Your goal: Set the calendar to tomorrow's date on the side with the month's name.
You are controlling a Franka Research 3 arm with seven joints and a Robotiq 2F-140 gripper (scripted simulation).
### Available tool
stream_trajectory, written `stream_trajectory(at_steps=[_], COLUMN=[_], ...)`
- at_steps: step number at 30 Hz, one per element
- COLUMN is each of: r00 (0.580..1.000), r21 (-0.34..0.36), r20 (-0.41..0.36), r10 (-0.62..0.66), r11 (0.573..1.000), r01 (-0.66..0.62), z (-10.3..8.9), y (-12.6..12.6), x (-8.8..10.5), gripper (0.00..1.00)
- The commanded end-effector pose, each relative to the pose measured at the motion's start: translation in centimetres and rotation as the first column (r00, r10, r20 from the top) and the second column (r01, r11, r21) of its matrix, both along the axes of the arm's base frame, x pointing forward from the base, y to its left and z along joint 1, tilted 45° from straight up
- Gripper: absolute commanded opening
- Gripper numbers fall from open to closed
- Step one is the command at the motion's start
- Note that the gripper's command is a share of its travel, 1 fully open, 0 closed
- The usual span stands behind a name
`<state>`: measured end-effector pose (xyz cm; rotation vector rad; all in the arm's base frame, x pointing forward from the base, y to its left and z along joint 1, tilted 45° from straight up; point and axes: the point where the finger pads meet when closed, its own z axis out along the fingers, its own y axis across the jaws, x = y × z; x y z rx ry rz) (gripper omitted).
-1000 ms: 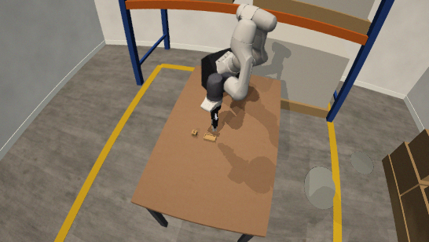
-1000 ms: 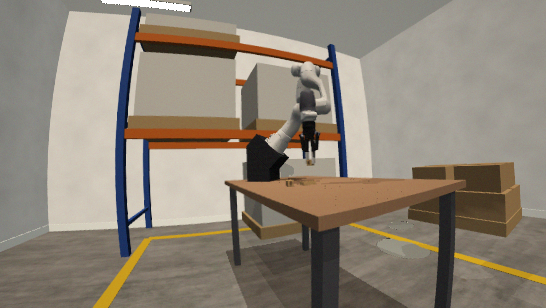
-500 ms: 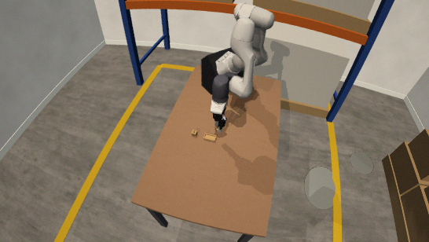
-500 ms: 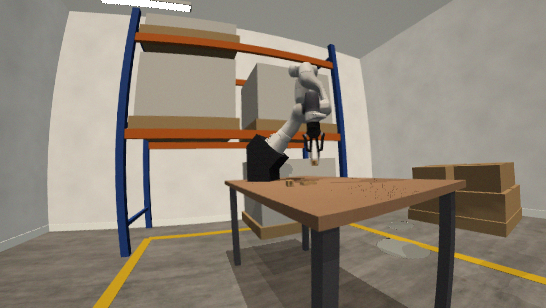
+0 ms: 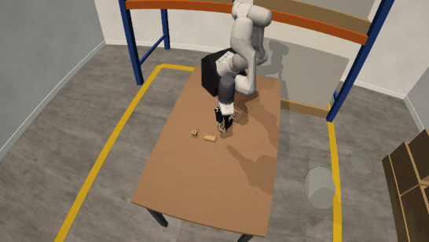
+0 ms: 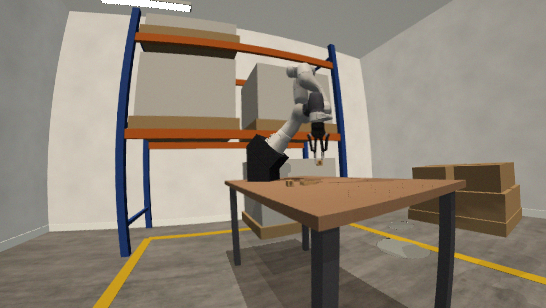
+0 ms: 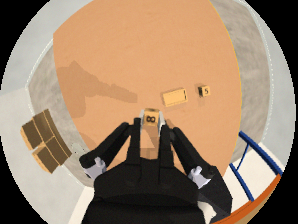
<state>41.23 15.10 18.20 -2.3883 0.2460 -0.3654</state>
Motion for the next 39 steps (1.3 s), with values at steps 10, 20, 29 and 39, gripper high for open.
stream_trajectory(at_steps=[10,20,29,39], r00=[0.934,0.931,0.931,0.931], r21=[-0.148,-0.153,-0.153,-0.153], r20=[0.232,0.238,0.238,0.238], r10=[0.27,0.278,0.278,0.278], r11=[0.959,0.957,0.957,0.957], r01=[-0.241,-0.246,-0.246,-0.246], z=[1.6,1.6,1.2,-1.0], y=[2.0,2.1,2.5,4.4], x=[-0.7,-0.7,-0.5,0.6], gripper=[0.17,0.17,0.17,0.17])
